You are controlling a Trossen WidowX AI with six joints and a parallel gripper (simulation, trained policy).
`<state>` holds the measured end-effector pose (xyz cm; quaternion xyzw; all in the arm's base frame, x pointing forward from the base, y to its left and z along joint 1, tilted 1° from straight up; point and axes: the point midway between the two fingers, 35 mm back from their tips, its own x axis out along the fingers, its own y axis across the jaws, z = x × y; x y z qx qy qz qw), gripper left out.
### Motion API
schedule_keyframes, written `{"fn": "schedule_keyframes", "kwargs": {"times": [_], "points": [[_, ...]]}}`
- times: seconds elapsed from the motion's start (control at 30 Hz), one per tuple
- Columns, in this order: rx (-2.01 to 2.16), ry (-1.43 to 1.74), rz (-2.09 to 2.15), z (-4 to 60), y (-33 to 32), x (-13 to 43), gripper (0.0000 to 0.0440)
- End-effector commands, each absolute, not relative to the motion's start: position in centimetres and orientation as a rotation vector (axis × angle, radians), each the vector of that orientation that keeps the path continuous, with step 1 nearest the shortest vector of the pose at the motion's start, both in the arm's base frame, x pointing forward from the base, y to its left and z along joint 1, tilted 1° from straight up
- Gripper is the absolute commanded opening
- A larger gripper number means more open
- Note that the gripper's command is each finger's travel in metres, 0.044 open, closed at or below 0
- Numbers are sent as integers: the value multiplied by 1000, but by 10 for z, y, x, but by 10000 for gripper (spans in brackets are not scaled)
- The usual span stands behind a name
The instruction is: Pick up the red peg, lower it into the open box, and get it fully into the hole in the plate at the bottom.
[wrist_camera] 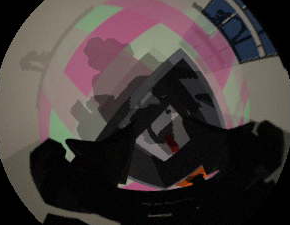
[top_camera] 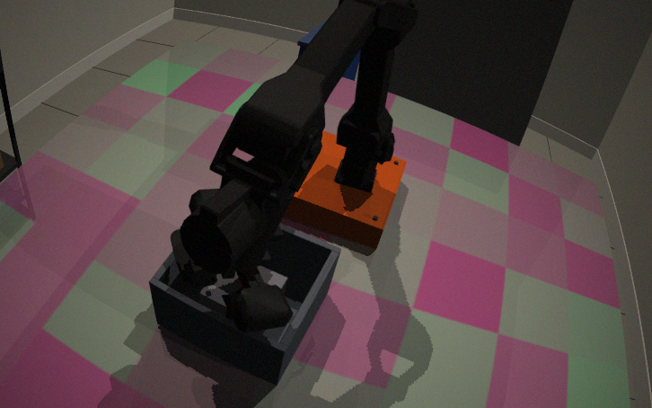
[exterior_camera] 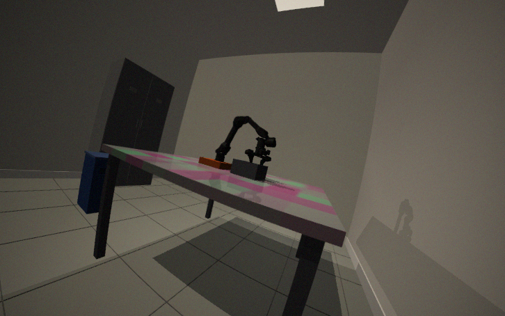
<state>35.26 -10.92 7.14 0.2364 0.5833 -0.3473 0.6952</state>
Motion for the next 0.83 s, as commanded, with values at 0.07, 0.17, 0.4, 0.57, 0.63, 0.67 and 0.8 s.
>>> {"fn": "schedule_keyframes", "kwargs": {"times": [0.07, 0.17, 0.4, 0.57, 0.63, 0.67, 0.8], "points": [[560, 1307, -705, 81, -102, 372, 440], [577, 1289, -657, 88, -96, 386, 440], [586, 1257, -578, 101, -87, 408, 440], [585, 1256, -576, 102, -86, 409, 440], [585, 1256, -575, 102, -86, 409, 440], [585, 1256, -575, 102, -86, 409, 440], [585, 1256, -575, 102, -86, 409, 440]]}}
